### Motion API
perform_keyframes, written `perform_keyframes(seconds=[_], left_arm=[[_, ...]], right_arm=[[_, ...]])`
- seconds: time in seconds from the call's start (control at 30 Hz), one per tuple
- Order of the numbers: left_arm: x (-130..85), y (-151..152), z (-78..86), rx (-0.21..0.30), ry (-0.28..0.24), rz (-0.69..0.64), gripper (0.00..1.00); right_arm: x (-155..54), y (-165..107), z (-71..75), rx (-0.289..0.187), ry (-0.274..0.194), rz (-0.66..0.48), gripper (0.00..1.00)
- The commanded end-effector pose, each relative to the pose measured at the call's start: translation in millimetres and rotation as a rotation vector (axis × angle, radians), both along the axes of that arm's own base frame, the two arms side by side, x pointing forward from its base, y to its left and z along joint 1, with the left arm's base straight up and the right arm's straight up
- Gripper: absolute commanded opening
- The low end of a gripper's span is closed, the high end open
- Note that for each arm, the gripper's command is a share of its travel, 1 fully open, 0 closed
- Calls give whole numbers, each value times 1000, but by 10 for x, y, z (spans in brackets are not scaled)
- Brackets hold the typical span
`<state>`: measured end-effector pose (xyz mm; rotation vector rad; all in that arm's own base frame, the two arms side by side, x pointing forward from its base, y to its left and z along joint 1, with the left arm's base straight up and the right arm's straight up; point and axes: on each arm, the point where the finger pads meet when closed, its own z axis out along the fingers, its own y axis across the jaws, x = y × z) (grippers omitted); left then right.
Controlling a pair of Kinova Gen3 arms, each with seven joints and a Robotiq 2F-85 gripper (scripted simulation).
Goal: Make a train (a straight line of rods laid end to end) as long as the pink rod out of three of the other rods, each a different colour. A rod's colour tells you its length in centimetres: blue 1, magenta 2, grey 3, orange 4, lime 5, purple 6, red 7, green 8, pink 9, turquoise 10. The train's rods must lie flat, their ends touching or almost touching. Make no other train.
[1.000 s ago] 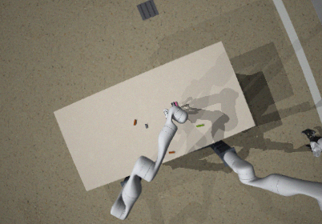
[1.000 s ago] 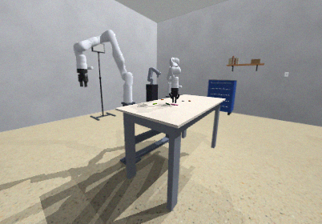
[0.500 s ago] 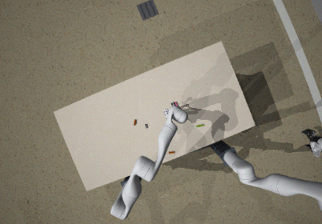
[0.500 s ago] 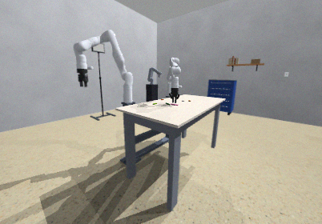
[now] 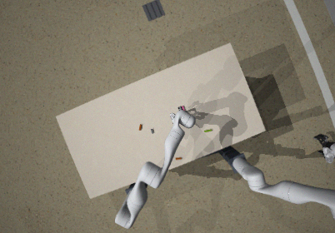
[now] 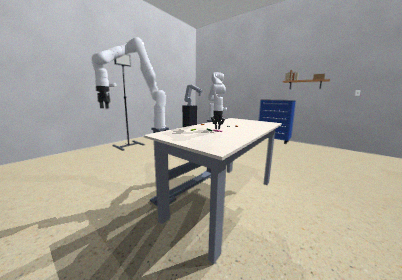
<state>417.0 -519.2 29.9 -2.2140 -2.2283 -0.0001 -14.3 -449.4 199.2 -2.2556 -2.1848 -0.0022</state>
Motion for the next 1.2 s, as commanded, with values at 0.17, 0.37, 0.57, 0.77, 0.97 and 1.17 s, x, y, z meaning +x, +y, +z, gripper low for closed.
perform_keyframes(seconds=[0.17,0.37,0.57,0.77,0.97,1.17], left_arm=[[6,-7,-44,-2,-2,0,317],[6,-7,-61,-2,-2,0,317],[6,-7,-62,-2,-2,0,317],[6,-7,-62,-2,-2,0,317],[6,-7,-62,-2,-2,0,317],[6,-7,-62,-2,-2,0,317]], right_arm=[[0,-4,8,-2,0,0,1000],[0,-4,8,-2,0,0,1000],[0,-4,8,-2,0,0,1000],[0,-4,8,-2,0,0,1000],[0,-4,8,-2,0,0,1000],[0,-4,8,-2,0,0,1000]])
